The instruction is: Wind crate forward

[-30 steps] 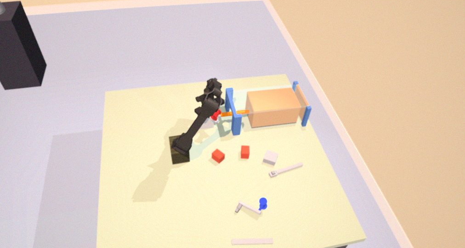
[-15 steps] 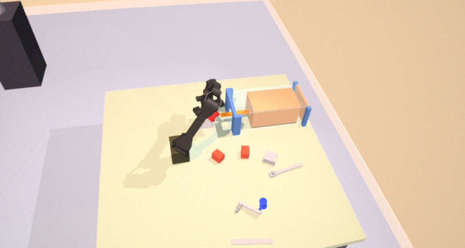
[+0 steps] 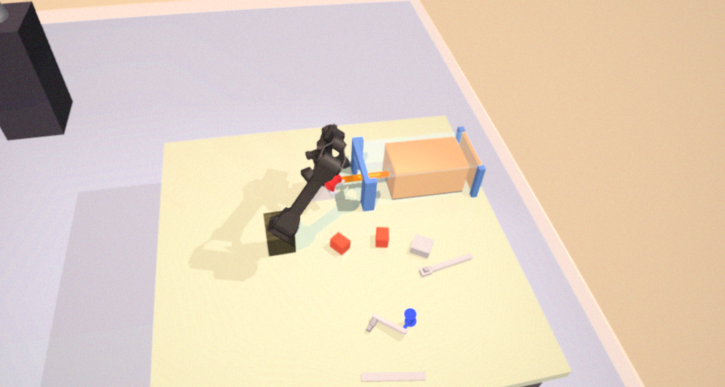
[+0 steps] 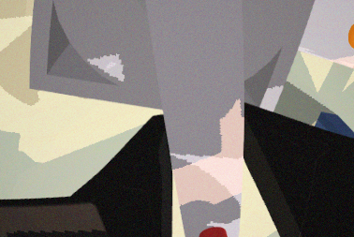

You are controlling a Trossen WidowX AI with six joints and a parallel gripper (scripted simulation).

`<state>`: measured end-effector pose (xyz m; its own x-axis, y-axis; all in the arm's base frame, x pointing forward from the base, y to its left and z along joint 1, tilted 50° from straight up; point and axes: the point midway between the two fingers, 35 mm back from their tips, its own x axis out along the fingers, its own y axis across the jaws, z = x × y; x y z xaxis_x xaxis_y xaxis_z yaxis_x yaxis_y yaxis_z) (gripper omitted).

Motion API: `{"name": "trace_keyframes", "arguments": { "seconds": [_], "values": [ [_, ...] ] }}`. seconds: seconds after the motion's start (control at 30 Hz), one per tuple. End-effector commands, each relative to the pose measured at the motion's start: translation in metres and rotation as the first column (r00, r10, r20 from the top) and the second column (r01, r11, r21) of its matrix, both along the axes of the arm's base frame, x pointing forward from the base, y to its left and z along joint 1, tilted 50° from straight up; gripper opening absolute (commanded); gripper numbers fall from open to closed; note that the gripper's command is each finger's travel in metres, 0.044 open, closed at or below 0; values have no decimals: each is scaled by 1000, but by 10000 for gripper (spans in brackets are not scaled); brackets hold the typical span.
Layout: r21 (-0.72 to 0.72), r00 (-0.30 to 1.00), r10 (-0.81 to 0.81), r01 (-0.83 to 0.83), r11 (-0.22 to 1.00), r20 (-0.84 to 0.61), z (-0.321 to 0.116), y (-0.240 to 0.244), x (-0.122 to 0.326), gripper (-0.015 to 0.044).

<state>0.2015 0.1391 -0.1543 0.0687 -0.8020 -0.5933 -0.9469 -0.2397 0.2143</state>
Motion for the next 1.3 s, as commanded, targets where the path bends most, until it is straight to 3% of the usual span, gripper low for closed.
{"name": "trace_keyframes", "arguments": {
  "seconds": [0.0,0.9,1.27],
  "values": [
    [-1,1000,16,-16,1000,-15,-2,-2,1,0],
    [3,998,-40,40,999,48,-5,-7,-4,0],
    [0,1000,8,-8,1000,-6,-5,-6,-1,0]
  ]
}}
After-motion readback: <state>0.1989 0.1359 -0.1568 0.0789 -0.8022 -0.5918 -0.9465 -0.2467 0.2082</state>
